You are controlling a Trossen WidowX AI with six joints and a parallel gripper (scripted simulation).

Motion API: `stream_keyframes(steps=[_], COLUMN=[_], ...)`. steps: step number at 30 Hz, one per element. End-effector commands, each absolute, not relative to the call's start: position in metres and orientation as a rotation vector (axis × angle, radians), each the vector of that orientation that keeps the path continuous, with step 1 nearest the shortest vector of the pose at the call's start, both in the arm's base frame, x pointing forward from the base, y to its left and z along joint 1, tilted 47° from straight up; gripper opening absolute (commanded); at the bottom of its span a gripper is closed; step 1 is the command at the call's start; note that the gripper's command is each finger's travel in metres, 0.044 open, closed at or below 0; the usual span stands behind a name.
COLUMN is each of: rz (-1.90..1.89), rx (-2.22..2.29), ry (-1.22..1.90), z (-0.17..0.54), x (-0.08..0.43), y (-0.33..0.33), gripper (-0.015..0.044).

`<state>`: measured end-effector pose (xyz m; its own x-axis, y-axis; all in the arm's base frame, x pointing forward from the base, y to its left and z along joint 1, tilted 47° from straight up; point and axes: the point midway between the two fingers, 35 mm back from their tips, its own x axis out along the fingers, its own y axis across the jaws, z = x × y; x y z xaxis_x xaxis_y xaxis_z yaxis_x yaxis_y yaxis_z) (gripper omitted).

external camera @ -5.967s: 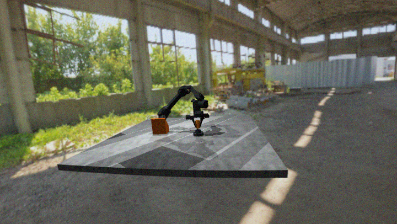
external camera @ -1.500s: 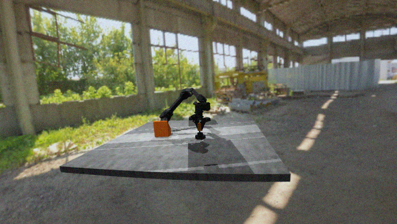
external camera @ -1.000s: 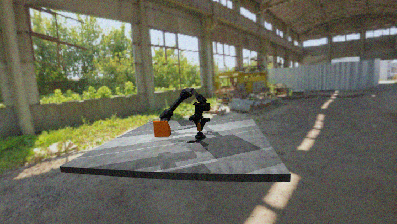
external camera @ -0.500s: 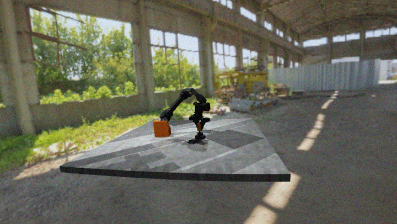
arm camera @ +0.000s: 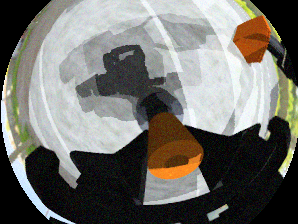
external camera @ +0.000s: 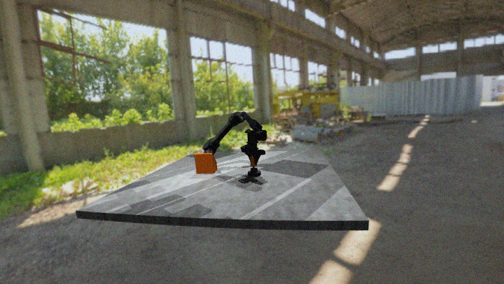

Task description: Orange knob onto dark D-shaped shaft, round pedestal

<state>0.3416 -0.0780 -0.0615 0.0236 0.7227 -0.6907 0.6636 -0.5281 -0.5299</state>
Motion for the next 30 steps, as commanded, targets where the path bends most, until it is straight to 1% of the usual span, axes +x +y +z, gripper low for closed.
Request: stream_keyframes(steps=[1, 23, 25, 30], rz=[1.555, 1.556, 1.565, 1.625], rx=[-2.200, -2.200, -2.186, -2.088], ry=[-1.481, -1.481, -1.453, -1.265], z=[-0.0624, -0.0589, -0.0589, -0.0601], x=[0.3418, 0.3424, 0.3425, 0.3426], y=[-0.0771, -0.0803, -0.0804, -0.0795], gripper=[0.0000, 0.0000, 0.0000, 0.0000])
